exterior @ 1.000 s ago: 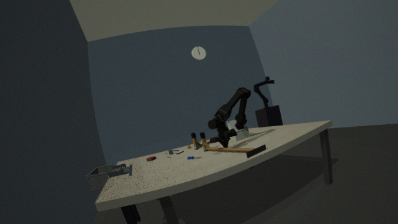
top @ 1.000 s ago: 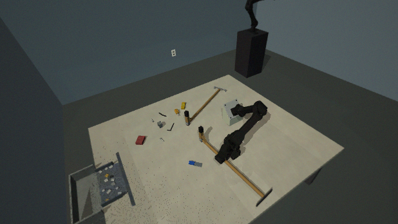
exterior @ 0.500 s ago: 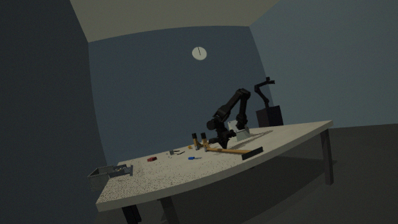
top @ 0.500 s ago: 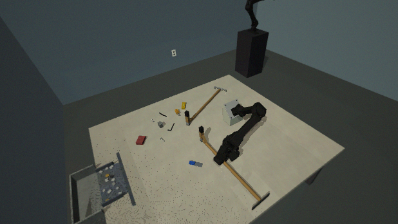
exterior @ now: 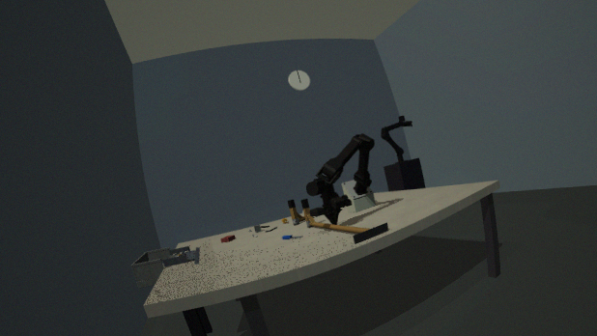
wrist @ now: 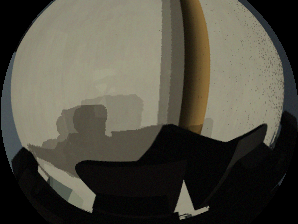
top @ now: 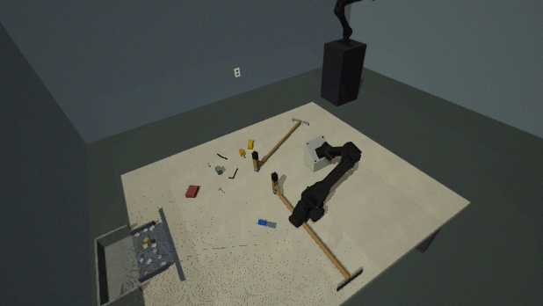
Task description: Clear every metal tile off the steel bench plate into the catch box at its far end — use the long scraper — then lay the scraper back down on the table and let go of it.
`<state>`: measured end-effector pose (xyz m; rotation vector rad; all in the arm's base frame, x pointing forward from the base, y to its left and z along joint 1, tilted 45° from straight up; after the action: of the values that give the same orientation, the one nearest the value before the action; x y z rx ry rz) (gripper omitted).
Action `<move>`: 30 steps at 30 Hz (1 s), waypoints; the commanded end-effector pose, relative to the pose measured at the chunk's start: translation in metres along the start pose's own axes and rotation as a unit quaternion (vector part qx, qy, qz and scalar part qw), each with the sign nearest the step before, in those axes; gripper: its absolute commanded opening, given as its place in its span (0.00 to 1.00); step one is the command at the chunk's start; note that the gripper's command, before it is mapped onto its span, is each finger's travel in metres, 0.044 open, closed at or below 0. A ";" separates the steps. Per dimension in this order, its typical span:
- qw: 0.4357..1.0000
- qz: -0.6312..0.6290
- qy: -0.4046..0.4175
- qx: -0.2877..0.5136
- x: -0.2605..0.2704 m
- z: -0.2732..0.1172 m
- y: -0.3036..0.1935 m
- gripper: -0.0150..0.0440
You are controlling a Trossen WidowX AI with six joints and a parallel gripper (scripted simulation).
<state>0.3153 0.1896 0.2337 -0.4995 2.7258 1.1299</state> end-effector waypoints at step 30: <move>1.000 0.000 -0.002 0.001 -0.026 -0.006 -0.008 0.25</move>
<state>0.3424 0.1905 0.2360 -0.4977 2.7224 1.1302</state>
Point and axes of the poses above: the point midway between the two fingers, 35 mm back from their tips, its own z axis out along the fingers, its own x axis across the jaws, y = z × x, the point moved 9 cm from there along -z, back along the fingers, and after that the axes turned 9 degrees about -z, right-handed, at the moved point
